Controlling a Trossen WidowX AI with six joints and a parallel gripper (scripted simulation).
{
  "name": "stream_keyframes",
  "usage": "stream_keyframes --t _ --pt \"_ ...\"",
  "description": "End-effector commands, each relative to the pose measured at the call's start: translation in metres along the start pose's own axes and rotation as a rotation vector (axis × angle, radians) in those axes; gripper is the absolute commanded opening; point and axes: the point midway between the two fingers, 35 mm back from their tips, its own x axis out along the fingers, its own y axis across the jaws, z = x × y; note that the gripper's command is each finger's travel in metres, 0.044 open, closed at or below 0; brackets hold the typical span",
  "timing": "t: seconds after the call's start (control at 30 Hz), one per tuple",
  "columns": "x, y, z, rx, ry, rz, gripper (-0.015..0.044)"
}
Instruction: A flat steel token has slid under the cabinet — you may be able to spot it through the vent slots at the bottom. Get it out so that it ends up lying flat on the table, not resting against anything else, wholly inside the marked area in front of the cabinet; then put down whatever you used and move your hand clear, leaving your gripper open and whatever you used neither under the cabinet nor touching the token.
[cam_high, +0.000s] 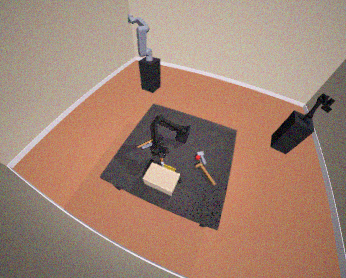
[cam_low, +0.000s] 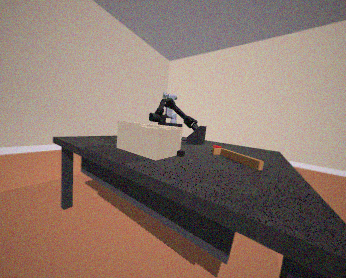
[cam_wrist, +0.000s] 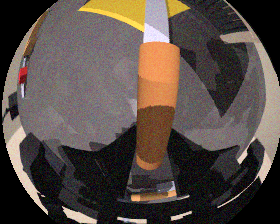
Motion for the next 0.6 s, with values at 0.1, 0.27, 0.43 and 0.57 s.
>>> stream_keyframes --t 0.1,0.27,0.43,0.57 --pt "0.001 0.009 0.000 -0.005 -0.003 0.010 0.0000" --pt "0.001 0.009 0.000 -0.005 -0.003 0.010 0.0000" --pt "0.001 0.008 -0.005 -0.005 -0.003 0.011 0.0000" --pt "0.001 0.007 -0.011 -0.005 -0.003 0.011 0.0000"
